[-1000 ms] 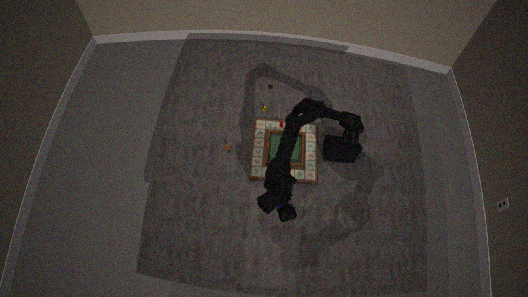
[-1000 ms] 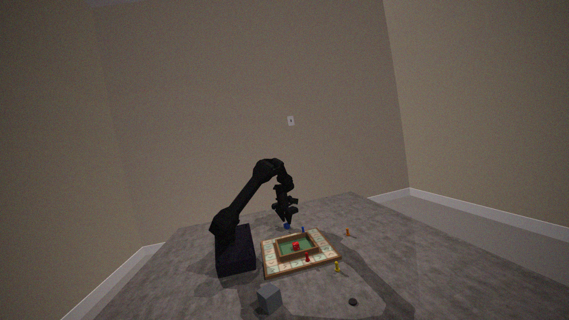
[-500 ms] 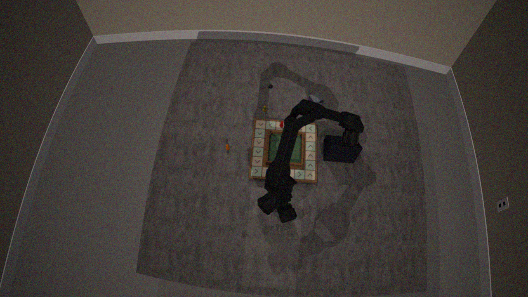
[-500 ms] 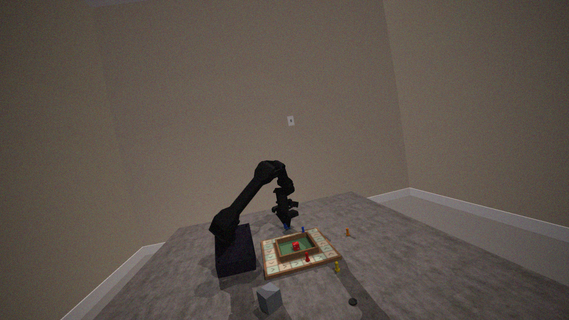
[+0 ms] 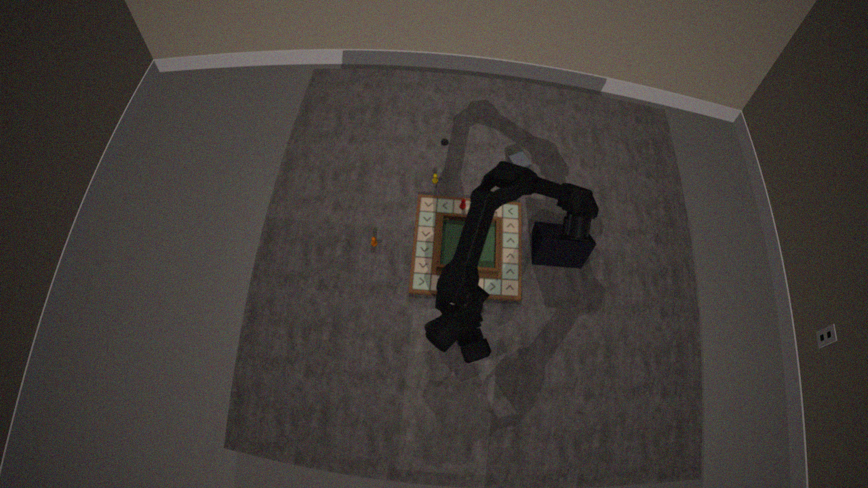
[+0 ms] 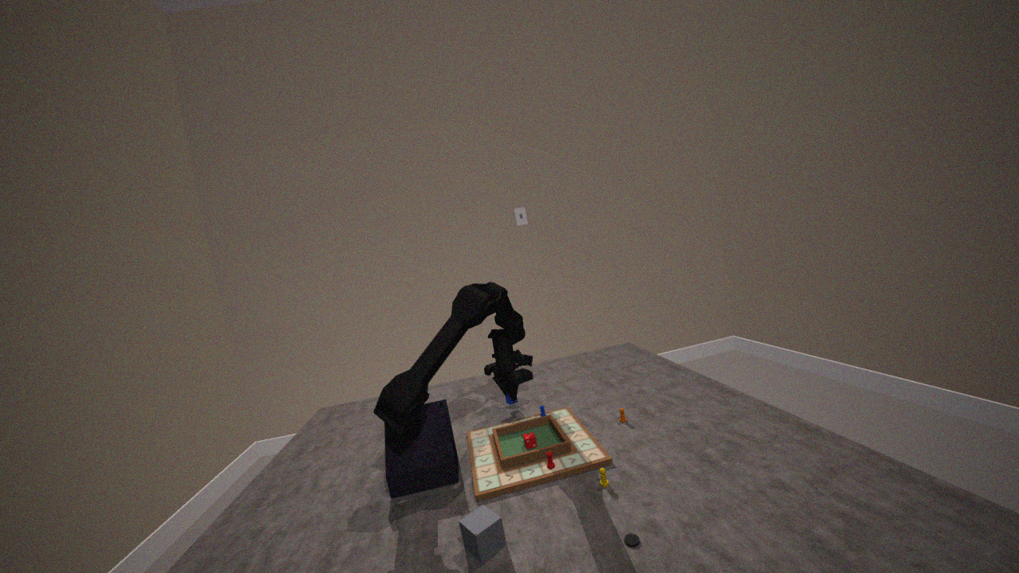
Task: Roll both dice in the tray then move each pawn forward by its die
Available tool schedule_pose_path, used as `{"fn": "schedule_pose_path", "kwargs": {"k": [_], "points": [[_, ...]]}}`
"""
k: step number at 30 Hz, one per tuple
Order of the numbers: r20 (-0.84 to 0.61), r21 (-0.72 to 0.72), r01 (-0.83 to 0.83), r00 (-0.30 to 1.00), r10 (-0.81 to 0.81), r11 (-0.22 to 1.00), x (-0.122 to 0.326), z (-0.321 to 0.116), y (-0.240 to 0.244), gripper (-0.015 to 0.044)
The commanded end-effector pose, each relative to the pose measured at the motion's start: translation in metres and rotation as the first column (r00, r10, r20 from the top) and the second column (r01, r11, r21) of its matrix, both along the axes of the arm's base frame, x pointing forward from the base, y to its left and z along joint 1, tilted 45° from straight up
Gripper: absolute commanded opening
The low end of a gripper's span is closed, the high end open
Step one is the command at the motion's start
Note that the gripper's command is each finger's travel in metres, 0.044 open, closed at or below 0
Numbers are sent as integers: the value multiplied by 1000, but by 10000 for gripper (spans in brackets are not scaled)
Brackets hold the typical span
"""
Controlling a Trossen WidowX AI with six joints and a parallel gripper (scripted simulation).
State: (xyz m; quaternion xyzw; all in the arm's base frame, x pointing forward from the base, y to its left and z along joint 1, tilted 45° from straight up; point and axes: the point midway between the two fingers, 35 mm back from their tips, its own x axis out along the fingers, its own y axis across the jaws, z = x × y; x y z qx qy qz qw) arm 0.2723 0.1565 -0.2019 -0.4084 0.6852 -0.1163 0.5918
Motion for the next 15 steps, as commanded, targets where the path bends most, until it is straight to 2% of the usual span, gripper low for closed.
{"fn": "schedule_pose_path", "kwargs": {"k": [1,7,15], "points": [[18,22,-4,1000,3,1000,2,29,31,0],[16,22,-3,1000,3,1000,-6,74,64,0],[-43,24,-66,997,67,998,1,85,54,0]]}}
